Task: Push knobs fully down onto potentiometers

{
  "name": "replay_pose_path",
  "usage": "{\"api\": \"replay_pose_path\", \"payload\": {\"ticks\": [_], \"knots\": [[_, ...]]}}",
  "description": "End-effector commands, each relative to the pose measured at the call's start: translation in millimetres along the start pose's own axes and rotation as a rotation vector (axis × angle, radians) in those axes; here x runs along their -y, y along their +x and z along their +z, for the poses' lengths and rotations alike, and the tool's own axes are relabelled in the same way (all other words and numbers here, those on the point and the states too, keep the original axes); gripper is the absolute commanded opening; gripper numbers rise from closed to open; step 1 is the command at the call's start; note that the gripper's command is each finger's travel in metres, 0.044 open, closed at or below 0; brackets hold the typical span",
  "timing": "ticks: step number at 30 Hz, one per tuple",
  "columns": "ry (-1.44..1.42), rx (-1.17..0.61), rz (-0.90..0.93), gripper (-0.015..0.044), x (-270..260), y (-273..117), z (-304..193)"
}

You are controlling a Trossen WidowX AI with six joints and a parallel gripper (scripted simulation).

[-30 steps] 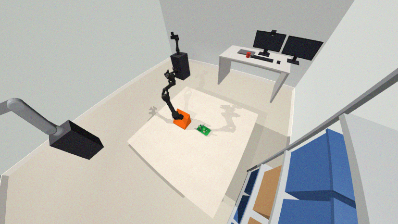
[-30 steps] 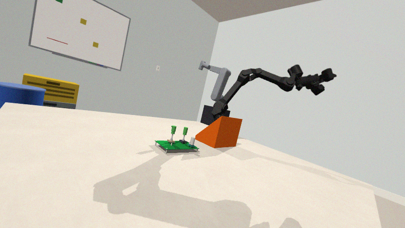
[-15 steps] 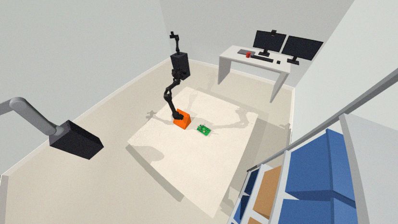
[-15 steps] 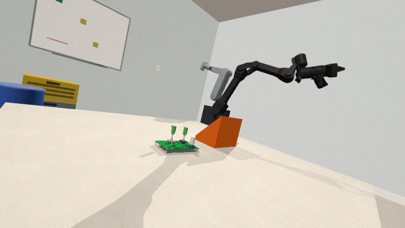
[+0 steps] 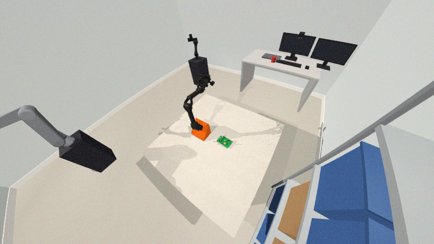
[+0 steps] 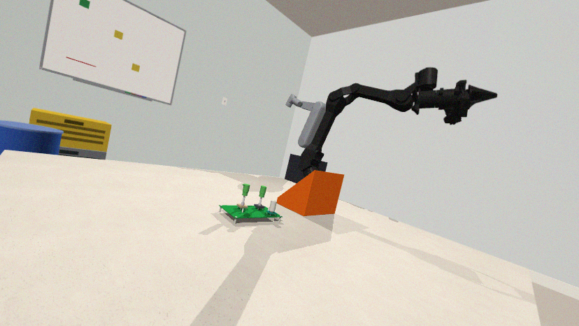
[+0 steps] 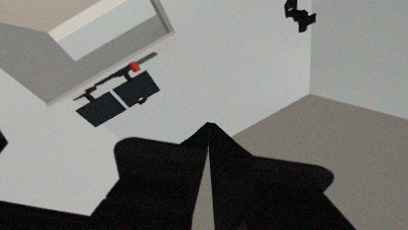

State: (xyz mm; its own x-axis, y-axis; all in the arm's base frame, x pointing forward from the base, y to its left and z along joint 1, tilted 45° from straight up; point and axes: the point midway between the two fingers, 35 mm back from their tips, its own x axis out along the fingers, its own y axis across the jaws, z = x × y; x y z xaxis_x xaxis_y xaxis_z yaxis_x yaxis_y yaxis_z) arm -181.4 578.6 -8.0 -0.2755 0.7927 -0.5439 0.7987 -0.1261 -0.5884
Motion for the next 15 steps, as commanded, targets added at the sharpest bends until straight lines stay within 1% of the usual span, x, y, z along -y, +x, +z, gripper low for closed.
{"api": "replay_pose_path", "payload": {"ticks": [1,12,15], "knots": [[0.094,-0.011,0.086,0.0000,-30.1,-8.7,-15.8],[0.362,-0.063,0.350,0.0000,-126.1,-42.2,-54.9],[0.398,-0.051,0.413,0.0000,-151.7,-54.9,-56.5]]}}
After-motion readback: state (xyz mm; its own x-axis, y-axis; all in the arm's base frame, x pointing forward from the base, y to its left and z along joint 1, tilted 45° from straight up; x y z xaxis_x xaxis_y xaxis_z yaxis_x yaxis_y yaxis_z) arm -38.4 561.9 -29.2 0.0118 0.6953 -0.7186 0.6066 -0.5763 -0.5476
